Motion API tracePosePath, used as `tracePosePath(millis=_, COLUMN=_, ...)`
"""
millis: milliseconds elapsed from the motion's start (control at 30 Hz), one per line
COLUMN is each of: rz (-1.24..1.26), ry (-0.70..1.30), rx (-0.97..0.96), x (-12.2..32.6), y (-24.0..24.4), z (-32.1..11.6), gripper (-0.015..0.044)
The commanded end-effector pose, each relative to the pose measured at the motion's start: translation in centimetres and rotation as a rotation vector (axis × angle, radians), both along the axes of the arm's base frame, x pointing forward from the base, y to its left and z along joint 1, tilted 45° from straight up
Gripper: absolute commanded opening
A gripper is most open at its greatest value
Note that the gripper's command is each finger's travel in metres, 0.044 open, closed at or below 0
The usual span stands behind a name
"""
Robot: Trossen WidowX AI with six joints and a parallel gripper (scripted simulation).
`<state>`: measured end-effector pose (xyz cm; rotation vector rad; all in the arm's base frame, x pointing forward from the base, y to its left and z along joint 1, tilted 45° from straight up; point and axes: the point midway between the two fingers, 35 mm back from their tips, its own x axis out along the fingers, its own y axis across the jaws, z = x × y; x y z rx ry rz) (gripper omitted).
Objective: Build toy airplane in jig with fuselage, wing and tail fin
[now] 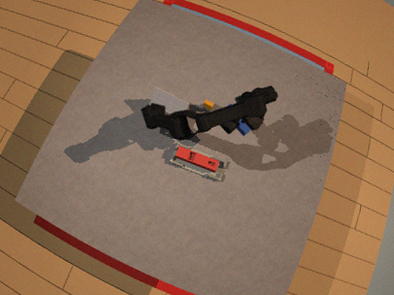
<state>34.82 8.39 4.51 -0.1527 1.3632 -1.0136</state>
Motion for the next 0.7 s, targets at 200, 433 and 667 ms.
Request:
tracePosePath(millis=200, rz=-0.121, ry=-0.110, rx=-0.024, x=-1.1, y=-2.6, z=2.1, gripper=0.0000)
tracePosePath(millis=433, rz=-0.200, ry=-0.182, rx=-0.038, x=-2.1, y=-4.2, z=3.5, gripper=0.0000)
tracePosePath(millis=667, rz=-0.281, ry=-0.255, rx=-0.053, x=-3.2, y=-5.8, z=4.7, gripper=0.0000)
